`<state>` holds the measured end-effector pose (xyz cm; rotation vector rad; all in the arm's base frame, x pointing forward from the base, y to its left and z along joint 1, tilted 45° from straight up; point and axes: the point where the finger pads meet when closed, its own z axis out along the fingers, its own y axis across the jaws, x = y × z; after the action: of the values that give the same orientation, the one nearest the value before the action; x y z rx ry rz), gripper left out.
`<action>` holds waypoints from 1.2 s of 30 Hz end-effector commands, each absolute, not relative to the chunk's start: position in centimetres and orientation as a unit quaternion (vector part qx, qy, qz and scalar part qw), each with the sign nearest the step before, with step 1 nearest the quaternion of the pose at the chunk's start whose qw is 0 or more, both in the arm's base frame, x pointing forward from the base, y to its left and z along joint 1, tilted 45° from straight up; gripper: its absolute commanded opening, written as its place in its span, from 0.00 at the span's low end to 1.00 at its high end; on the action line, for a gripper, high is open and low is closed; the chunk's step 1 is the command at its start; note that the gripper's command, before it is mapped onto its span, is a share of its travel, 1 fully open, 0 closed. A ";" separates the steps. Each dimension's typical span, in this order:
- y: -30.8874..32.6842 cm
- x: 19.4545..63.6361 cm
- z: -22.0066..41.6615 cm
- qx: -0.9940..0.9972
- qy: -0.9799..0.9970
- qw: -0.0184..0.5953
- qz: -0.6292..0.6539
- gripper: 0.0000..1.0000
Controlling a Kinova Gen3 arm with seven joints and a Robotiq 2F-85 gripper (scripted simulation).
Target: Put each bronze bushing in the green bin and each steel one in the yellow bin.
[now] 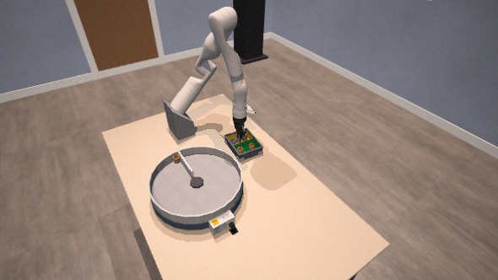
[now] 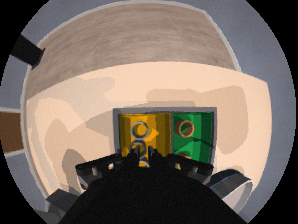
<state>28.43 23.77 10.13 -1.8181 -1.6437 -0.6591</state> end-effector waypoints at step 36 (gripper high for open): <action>15.5 28.8 18.2 -0.685 -0.617 0.297 -0.247 0.16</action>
<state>28.56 15.94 18.00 -1.8164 -1.6522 -0.6510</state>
